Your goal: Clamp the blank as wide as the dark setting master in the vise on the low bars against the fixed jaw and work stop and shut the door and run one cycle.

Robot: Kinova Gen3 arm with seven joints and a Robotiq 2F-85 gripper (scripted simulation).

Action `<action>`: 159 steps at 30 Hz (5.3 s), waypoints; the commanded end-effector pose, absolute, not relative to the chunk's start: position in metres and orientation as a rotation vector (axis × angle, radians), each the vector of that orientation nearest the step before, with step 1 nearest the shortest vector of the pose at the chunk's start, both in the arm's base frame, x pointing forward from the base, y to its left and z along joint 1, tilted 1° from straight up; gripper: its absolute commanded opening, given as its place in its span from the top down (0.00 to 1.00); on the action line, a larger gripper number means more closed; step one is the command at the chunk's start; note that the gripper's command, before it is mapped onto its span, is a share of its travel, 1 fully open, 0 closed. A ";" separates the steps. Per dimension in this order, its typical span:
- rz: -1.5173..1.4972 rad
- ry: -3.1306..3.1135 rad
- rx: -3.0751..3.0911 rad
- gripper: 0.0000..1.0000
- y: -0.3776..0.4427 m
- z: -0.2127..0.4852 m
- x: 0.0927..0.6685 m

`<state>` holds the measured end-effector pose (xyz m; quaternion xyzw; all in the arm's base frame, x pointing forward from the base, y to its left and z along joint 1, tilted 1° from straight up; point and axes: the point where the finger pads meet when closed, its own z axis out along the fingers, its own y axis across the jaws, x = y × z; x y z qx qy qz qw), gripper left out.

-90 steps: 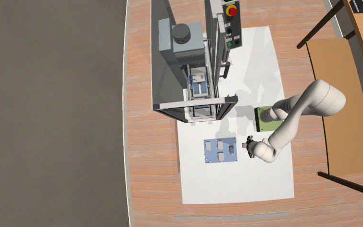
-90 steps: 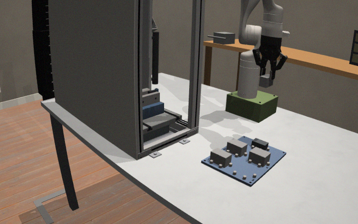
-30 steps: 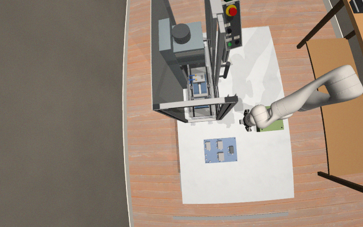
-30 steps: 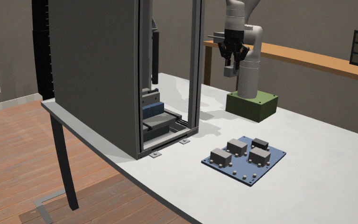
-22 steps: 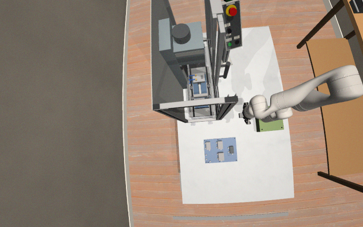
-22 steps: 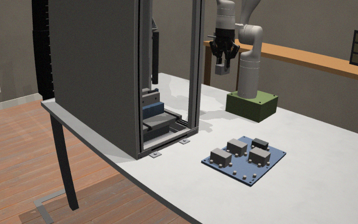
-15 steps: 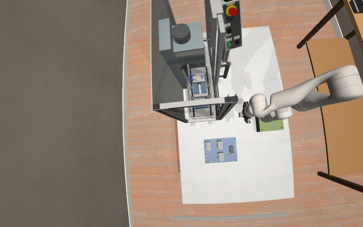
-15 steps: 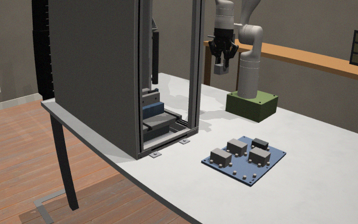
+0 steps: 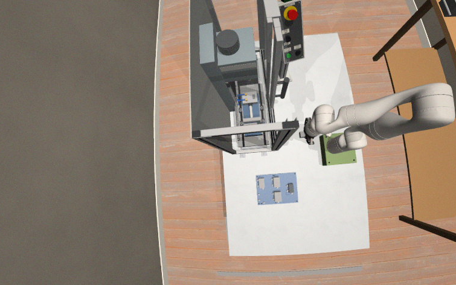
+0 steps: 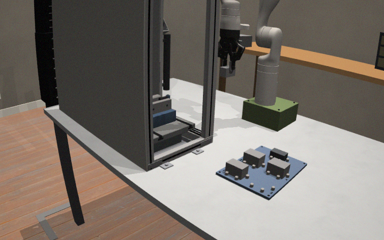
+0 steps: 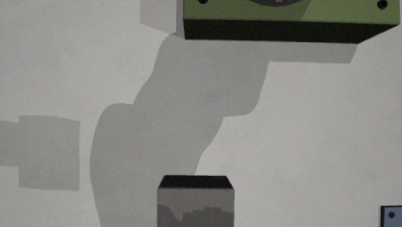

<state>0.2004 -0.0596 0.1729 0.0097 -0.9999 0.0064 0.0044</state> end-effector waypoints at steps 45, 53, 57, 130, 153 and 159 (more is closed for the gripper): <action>0.017 -3.136 0.029 0.90 -0.165 0.175 0.204; 0.017 -3.136 0.029 0.90 -0.165 0.175 0.204; 0.021 -3.123 0.246 0.90 -0.165 0.175 0.204; 0.011 -2.697 1.591 0.90 -0.165 0.176 0.205; 0.014 -2.495 1.886 0.90 -0.164 0.175 0.204; 0.014 -2.357 2.050 0.90 -0.164 0.175 0.204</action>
